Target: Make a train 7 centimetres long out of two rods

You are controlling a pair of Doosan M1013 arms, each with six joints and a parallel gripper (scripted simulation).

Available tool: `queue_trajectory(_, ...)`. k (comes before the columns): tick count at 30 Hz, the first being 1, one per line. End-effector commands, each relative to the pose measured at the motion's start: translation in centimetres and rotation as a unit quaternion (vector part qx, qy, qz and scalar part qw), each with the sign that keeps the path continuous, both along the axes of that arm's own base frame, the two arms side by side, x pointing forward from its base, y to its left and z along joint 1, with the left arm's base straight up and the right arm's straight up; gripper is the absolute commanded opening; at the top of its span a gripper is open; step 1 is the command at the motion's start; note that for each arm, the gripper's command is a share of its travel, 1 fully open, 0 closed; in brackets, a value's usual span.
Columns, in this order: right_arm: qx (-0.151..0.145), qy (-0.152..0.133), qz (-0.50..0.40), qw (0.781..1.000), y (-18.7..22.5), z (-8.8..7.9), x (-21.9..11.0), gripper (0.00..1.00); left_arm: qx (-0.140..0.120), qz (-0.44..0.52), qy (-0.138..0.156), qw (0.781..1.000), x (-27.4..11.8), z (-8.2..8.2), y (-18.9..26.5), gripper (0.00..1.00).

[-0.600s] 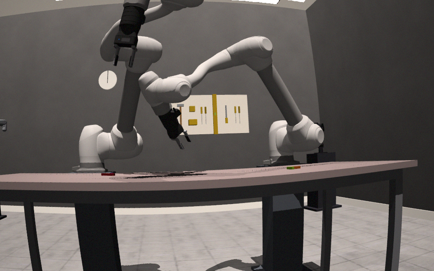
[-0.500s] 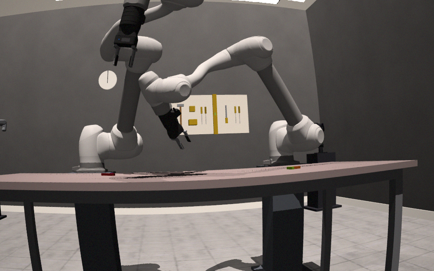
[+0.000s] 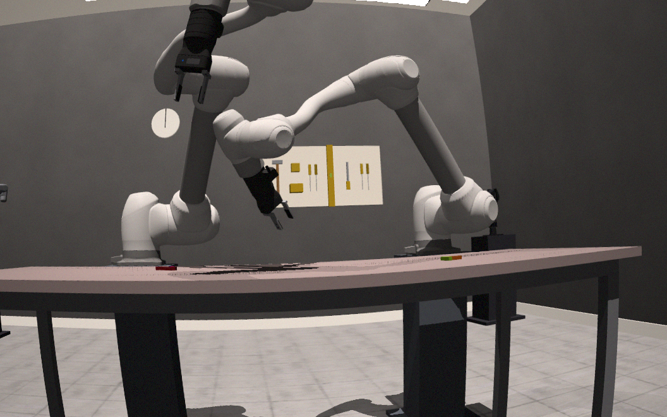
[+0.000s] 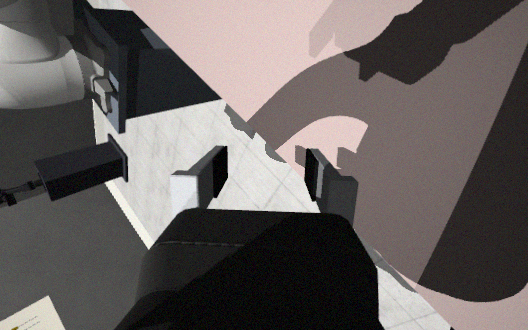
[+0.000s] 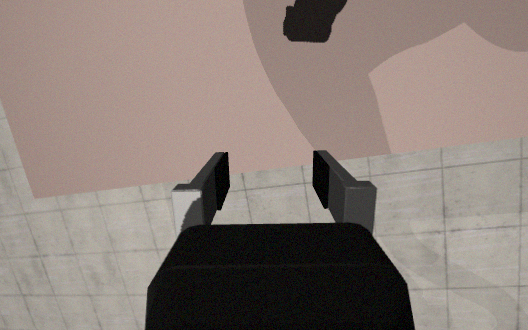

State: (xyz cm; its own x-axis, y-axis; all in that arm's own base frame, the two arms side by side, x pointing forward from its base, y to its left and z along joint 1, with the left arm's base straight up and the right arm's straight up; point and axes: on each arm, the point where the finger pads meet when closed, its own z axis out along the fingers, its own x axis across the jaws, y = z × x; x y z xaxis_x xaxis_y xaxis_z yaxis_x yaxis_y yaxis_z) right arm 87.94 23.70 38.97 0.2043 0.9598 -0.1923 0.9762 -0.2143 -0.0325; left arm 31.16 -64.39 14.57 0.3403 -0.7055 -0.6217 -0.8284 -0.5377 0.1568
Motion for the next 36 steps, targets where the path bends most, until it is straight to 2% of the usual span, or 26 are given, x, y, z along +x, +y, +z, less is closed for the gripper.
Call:
queue_trajectory(1, 0.0, -0.001, 0.0, 1.0, 0.0, 0.1, 0.0, 1.0, -0.002, 0.0, -0.002, 1.0, 0.1, 0.1, -0.3, 1.0)
queue_trajectory(4, 0.0, 0.0, -0.002, 1.0, -0.5, 0.1, 0.0, 1.0, -0.013, 0.004, -0.02, 1.0, 1.6, -0.4, -3.1, 1.0)
queue_trajectory(7, 0.001, 0.004, -0.008, 1.0, -2.1, -0.2, 0.1, 1.0, -0.039, 0.014, -0.059, 0.997, 4.6, -1.5, -8.9, 1.0)
queue_trajectory(11, 0.001, 0.014, -0.025, 1.0, -6.3, -0.9, 0.1, 1.0, -0.062, 0.023, -0.092, 0.994, 7.2, -2.4, -14.1, 1.0)
queue_trajectory(14, 0.003, 0.025, -0.045, 0.999, -11.4, -1.7, -0.2, 1.0, -0.08, 0.032, -0.116, 0.989, 8.9, -3.0, -17.8, 1.0)
queue_trajectory(16, 0.003, 0.025, -0.045, 0.999, -11.4, -1.7, -0.2, 1.0, -0.08, 0.032, -0.116, 0.989, 8.9, -3.0, -17.8, 1.0)
queue_trajectory(17, 0.004, 0.03, -0.053, 0.998, -13.5, -2.1, -0.4, 1.0, -0.097, 0.04, -0.137, 0.985, 10.4, -3.6, -20.9, 1.0)
queue_trajectory(20, 0.008, 0.047, -0.083, 0.995, -19.9, -3.2, -1.5, 1.0, -0.113, 0.048, -0.157, 0.98, 11.8, -4.1, -23.8, 1.0)
queue_trajectory(24, 0.019, 0.074, -0.132, 0.988, -26.3, -4.3, -3.6, 1.0, -0.138, 0.062, -0.186, 0.971, 13.6, -4.8, -28.0, 1.0)
queue_trajectory(30, 0.033, 0.097, -0.178, 0.979, -35.7, -6.1, -7.6, 1.0, -0.176, 0.083, -0.225, 0.955, 16.0, -5.6, -33.4, 1.0)
queue_trajectory(31, 0.036, 0.101, -0.186, 0.977, -37.3, -6.4, -8.3, 1.0, -0.182, 0.086, -0.231, 0.952, 16.3, -5.8, -34.2, 1.0)
queue_trajectory(33, 0.036, 0.101, -0.186, 0.977, -37.3, -6.4, -8.3, 1.0, -0.182, 0.086, -0.231, 0.952, 16.3, -5.8, -34.2, 1.0)
queue_trajectory(34, 0.042, 0.108, -0.201, 0.973, -41.5, -7.3, -10.7, 1.0, -0.193, 0.093, -0.242, 0.946, 16.9, -6.0, -35.7, 1.0)
queue_trajectory(36, 0.048, 0.115, -0.216, 0.968, -43.5, -7.7, -12.1, 1.0, -0.207, 0.101, -0.254, 0.939, 17.6, -6.2, -37.3, 1.0)
